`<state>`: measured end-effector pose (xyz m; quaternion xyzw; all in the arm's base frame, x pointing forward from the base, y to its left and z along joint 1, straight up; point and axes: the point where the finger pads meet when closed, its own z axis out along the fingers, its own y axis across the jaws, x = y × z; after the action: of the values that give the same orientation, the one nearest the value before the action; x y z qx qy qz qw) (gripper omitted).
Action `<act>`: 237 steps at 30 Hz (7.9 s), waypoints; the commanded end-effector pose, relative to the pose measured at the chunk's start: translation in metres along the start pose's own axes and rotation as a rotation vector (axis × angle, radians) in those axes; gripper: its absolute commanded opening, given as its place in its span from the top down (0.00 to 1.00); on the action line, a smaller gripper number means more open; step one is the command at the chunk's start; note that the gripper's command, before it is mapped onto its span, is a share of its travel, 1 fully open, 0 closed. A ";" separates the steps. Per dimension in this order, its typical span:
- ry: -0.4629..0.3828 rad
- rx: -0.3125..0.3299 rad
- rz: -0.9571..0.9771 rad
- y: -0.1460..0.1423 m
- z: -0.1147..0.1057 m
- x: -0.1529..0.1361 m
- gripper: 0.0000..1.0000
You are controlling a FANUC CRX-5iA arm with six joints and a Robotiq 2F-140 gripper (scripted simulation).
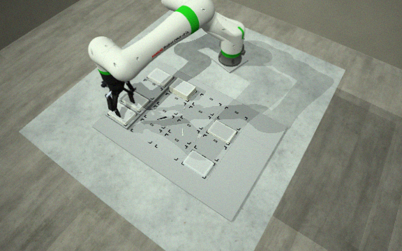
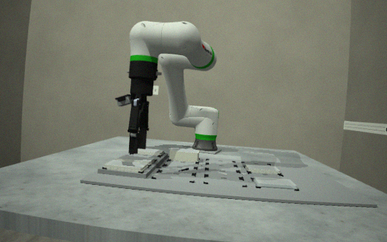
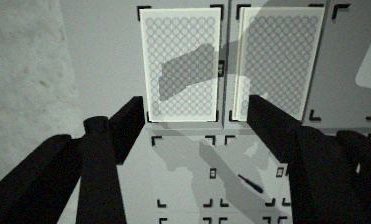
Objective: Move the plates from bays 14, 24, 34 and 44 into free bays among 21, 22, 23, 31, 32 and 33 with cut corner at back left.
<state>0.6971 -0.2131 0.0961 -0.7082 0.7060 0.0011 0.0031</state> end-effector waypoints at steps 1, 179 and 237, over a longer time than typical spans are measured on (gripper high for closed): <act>0.000 0.000 0.000 -0.005 -0.002 0.009 0.30; 0.000 0.000 -0.001 -0.014 0.052 0.031 0.42; 0.000 0.000 -0.001 -0.014 0.045 0.031 0.90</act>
<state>0.7112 -0.2435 0.0494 -0.7084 0.7058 0.0019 0.0028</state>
